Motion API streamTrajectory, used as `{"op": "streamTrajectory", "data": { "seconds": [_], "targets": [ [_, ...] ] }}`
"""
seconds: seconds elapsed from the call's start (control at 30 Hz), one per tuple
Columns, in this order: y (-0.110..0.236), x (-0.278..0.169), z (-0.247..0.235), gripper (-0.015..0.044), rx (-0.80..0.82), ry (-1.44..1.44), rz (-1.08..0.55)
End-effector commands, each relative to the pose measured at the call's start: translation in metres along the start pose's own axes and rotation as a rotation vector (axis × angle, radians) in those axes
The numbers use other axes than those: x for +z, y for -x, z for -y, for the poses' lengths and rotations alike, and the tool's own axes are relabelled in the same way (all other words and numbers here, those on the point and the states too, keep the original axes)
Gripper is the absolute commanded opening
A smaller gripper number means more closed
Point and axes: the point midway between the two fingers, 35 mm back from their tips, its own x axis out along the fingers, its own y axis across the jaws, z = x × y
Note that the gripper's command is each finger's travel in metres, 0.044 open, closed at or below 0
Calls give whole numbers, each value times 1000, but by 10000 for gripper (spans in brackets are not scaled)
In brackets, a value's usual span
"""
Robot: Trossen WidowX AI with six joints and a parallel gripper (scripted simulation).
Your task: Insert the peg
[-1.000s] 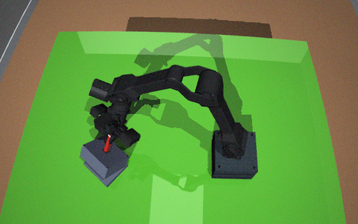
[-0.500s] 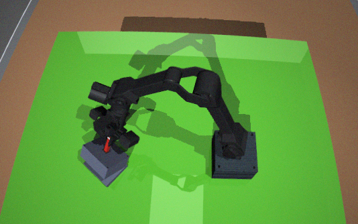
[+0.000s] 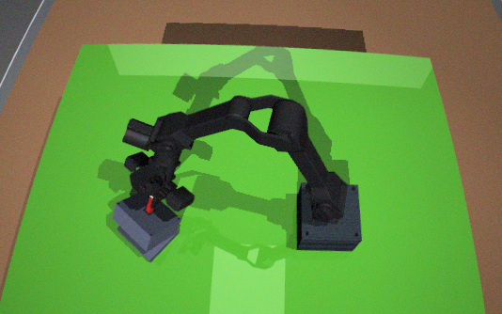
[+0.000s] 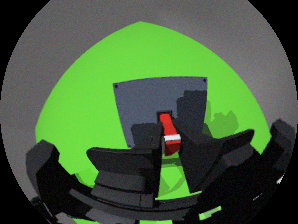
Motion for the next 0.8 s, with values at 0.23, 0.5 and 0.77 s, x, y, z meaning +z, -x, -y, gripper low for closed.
{"op": "streamTrajectory", "data": {
  "seconds": [0.23, 0.5, 0.77],
  "targets": [
    [-4, 0, 1, 0, -2, -3, -2],
    [-4, 0, 0, 0, 0, 0, 0],
    [-4, 0, 0, 131, 0, 0, 0]
  ]
}}
